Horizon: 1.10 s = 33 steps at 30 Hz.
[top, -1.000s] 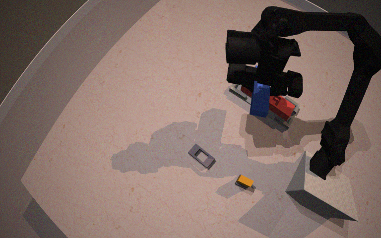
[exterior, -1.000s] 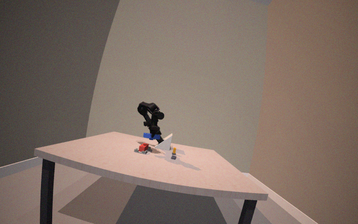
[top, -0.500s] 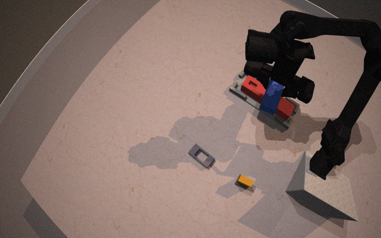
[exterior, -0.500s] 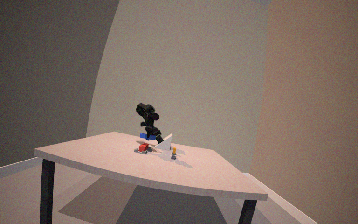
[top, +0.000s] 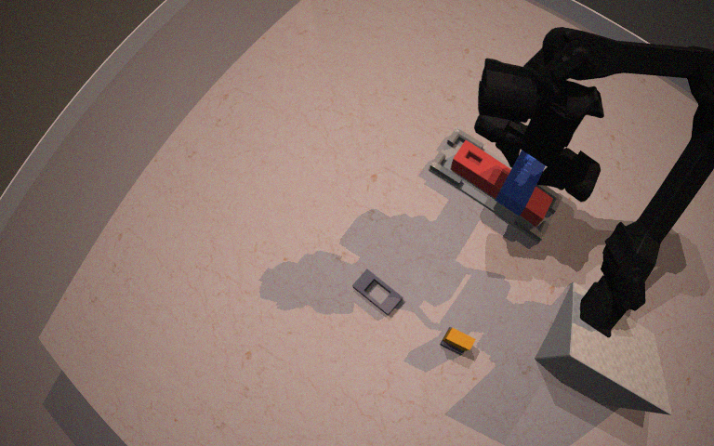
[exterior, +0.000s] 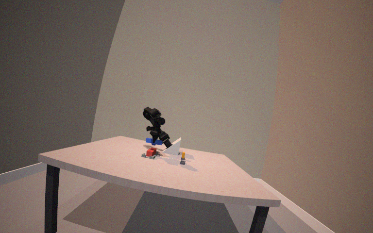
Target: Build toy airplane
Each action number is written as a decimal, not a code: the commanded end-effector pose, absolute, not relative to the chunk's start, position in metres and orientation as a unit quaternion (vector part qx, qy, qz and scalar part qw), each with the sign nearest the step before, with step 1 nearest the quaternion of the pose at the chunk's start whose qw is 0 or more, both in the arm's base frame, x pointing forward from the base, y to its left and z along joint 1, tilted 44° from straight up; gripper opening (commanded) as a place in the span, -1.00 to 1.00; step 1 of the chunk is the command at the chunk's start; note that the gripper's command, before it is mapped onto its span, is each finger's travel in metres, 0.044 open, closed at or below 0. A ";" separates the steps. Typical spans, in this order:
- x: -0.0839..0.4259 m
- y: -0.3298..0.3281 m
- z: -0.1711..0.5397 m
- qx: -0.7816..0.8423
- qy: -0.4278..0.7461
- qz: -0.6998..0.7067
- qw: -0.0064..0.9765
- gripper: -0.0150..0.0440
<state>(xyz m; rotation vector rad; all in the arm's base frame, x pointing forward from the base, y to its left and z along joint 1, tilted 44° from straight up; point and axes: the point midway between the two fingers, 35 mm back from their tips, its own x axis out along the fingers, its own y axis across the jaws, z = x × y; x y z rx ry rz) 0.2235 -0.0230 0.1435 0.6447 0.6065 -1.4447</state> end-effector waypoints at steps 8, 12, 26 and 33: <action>0.223 -0.024 0.145 0.289 0.263 -0.639 0.663 0.17; 0.223 -0.024 0.145 0.289 0.263 -0.639 0.663 0.17; 0.224 -0.031 0.137 0.289 0.263 -0.639 0.663 0.17; 0.225 -0.039 0.129 0.290 0.263 -0.638 0.663 0.17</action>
